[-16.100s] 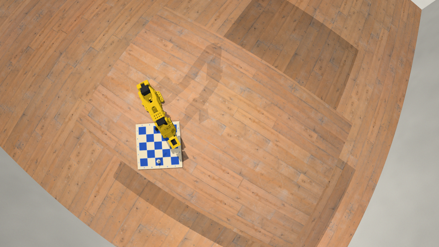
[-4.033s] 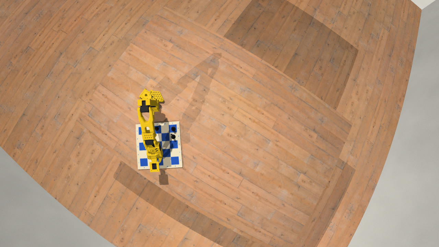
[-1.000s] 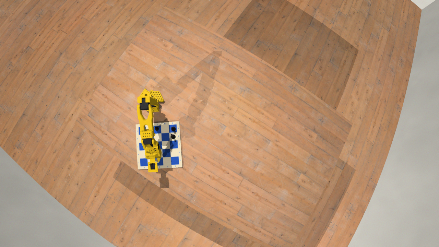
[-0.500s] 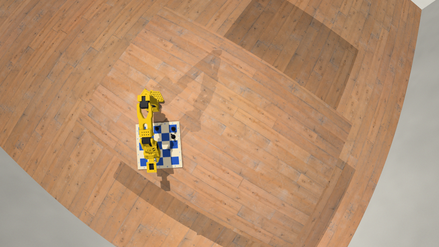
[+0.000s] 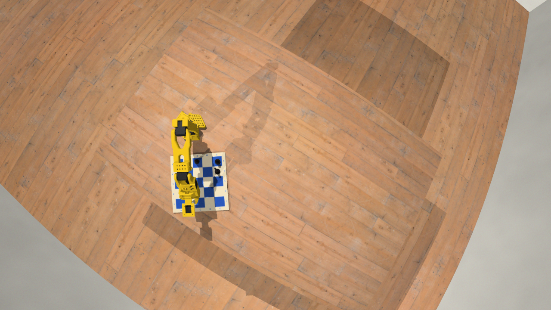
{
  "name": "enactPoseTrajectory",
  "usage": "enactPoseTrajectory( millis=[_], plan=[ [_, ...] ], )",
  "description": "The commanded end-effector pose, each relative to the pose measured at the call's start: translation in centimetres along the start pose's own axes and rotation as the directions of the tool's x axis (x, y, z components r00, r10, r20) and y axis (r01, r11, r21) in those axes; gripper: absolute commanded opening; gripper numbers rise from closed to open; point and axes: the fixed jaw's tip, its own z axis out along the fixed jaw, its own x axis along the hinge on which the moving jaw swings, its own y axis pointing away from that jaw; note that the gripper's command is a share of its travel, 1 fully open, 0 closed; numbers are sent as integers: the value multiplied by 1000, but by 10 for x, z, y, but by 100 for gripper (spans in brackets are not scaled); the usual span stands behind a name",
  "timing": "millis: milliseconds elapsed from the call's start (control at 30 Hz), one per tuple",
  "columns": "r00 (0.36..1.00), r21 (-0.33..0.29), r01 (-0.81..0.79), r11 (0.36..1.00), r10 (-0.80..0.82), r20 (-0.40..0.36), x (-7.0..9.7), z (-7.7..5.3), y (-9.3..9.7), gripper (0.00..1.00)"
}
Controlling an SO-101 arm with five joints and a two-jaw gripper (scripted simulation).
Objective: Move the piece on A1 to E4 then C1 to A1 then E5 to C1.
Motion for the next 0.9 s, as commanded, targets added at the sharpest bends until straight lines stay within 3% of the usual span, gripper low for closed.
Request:
enactPoseTrajectory(
  millis=[0,67,333,867],
  plan=[
    [999,34,-52,998,51,18,-5,-4,-19,0],
    [999,34,-52,998,51,18,-5,-4,-19,0],
    [981,120,-196,973,194,29,-7,-2,-69,0],
    [980,122,-199,972,197,29,-5,1,-70,0]
  ],
)
